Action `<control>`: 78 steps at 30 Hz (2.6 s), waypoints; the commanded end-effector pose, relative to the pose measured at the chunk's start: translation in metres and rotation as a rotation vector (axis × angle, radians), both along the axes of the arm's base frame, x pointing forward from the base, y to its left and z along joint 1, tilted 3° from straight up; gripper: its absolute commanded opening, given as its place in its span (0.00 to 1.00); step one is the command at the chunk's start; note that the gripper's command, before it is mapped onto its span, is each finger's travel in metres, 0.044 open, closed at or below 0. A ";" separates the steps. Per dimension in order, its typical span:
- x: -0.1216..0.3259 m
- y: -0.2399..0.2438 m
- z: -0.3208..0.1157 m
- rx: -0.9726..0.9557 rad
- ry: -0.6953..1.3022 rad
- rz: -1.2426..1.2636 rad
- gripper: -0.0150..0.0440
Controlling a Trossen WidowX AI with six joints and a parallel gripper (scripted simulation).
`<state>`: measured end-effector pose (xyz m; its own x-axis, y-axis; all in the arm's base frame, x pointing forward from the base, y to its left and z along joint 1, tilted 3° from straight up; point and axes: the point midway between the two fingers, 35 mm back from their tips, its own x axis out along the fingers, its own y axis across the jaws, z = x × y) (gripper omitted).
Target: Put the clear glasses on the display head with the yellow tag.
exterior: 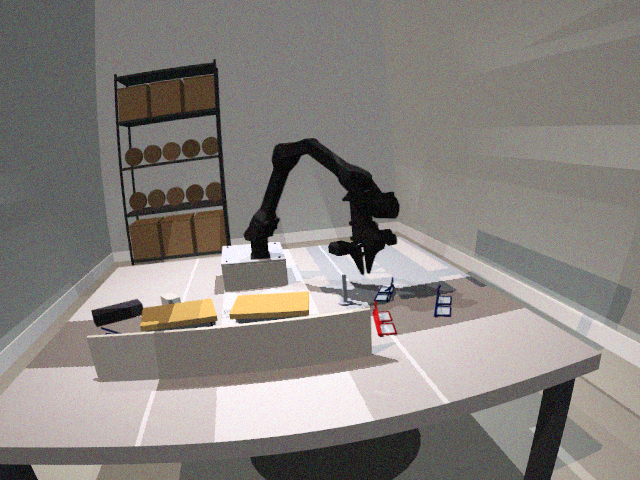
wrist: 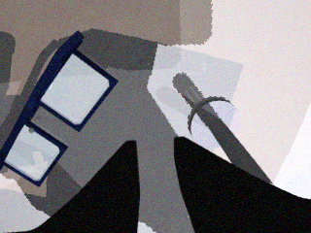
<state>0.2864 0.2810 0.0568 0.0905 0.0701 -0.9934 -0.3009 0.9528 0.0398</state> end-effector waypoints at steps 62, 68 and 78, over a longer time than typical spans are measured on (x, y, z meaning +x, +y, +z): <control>-0.007 -0.286 -0.040 0.026 0.055 -0.771 0.46; -0.006 -0.285 -0.050 0.026 0.055 -0.771 0.46; -0.004 -0.283 -0.066 0.026 0.055 -0.771 0.46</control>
